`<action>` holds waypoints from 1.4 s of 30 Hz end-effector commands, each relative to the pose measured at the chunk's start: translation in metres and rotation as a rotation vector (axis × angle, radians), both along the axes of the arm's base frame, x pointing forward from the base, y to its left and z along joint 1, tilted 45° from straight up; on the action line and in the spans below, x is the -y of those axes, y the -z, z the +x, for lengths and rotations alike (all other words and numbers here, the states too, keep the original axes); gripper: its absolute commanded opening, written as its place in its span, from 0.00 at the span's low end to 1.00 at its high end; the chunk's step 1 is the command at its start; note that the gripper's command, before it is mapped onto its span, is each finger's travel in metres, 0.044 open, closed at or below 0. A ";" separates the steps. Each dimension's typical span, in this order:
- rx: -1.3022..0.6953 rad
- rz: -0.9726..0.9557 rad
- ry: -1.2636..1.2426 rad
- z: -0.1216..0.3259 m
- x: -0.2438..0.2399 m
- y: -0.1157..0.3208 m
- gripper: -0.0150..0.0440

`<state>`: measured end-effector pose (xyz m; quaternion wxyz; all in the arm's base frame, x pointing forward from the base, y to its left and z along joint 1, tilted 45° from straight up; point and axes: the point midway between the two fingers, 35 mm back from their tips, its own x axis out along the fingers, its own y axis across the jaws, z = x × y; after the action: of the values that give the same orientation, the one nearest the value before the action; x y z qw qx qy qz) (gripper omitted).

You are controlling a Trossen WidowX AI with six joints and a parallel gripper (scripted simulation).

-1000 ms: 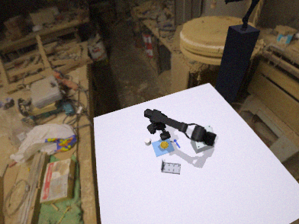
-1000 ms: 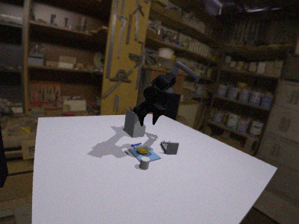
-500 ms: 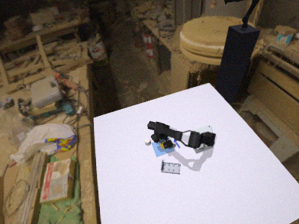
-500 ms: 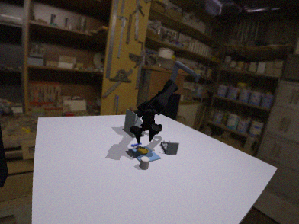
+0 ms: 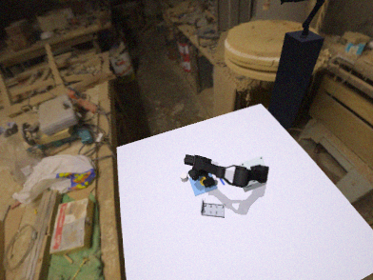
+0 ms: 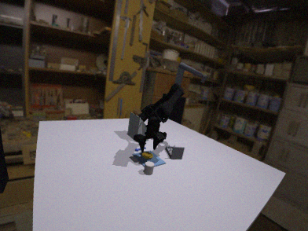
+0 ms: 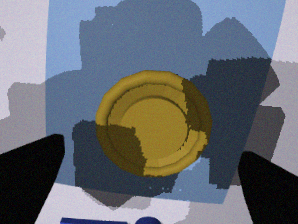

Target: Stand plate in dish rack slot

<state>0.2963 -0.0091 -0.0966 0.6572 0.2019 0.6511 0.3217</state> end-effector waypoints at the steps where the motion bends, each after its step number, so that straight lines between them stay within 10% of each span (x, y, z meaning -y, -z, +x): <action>1: -0.009 0.006 0.005 -0.002 -0.006 0.006 0.93; 22: -0.010 0.010 0.004 -0.004 -0.027 0.029 0.93; 42: -0.010 0.010 0.004 -0.004 -0.027 0.029 0.69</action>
<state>0.2927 0.0176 -0.1253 0.6542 0.2055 0.6521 0.3233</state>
